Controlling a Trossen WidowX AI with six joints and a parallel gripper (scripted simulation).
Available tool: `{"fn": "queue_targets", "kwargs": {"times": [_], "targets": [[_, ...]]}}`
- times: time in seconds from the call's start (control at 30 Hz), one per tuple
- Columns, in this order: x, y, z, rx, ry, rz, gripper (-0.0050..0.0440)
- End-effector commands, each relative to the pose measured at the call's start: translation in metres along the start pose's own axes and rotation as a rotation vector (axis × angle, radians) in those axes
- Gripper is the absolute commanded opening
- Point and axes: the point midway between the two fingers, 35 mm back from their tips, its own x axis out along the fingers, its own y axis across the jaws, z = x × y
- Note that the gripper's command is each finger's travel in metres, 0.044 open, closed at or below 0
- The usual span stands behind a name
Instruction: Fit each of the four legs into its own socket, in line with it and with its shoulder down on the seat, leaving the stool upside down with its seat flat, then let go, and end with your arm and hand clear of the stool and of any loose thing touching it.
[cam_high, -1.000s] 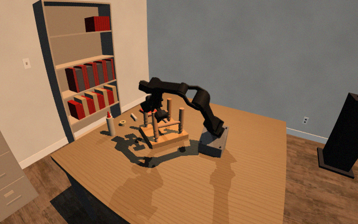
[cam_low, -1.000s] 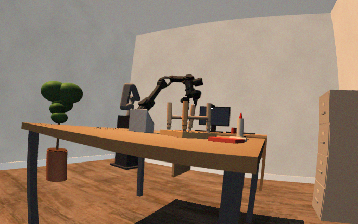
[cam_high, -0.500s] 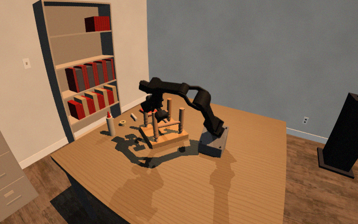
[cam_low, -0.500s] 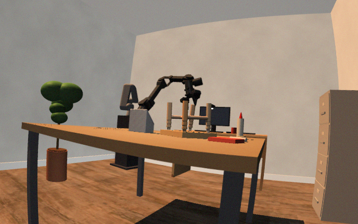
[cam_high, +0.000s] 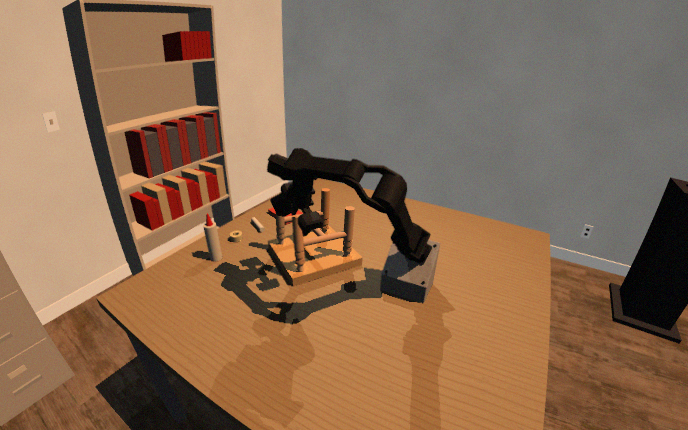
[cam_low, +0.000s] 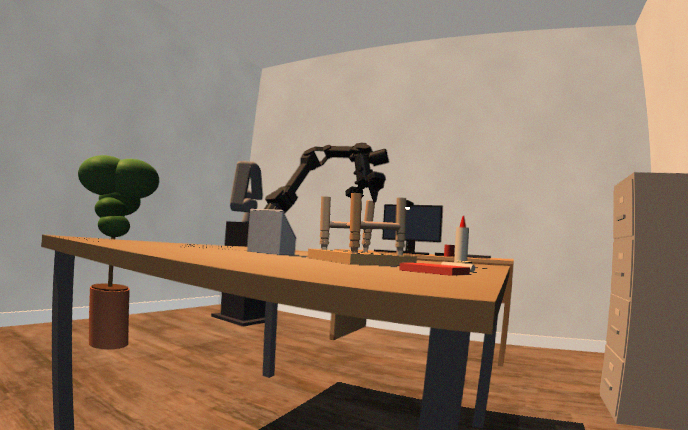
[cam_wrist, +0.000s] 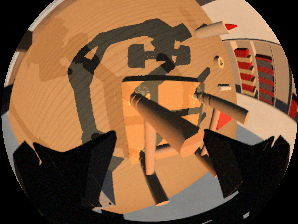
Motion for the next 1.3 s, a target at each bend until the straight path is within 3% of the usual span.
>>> {"fn": "queue_targets", "kwargs": {"times": [0.0,1.27], "targets": [[0.0052,0.0129,0.0020,-0.005,-0.002,0.041,0.0440],[0.0039,0.0171,0.0020,-0.005,-0.002,0.041,0.0440]]}}
